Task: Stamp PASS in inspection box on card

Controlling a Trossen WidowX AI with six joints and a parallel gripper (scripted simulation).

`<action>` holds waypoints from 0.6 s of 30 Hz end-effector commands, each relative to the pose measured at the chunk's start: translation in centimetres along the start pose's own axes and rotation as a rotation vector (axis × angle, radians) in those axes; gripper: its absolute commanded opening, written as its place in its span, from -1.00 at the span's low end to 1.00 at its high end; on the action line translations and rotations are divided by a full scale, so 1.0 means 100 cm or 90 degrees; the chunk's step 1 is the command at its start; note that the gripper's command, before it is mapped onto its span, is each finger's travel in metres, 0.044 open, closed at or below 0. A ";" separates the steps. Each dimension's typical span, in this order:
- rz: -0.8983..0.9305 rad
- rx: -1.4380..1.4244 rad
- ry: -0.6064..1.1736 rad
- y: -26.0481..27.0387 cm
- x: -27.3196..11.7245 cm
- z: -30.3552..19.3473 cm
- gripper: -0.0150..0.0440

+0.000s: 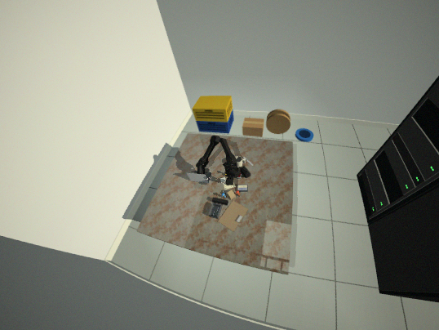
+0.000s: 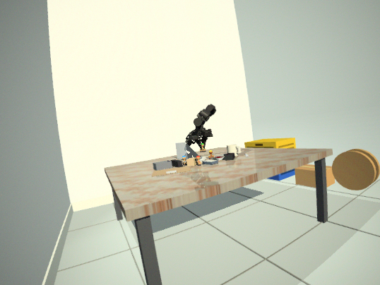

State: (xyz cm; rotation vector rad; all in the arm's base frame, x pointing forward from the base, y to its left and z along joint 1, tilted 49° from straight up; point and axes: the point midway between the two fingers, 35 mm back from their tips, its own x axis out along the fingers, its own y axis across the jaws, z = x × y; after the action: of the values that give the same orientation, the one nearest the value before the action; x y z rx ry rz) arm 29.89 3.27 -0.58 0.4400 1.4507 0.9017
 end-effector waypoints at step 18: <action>0.004 -0.003 0.003 0.033 0.006 0.086 -0.49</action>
State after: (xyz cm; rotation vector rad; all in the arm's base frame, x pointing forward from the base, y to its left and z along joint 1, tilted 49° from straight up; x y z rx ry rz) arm 36.43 6.92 2.25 0.4273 1.4420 0.9050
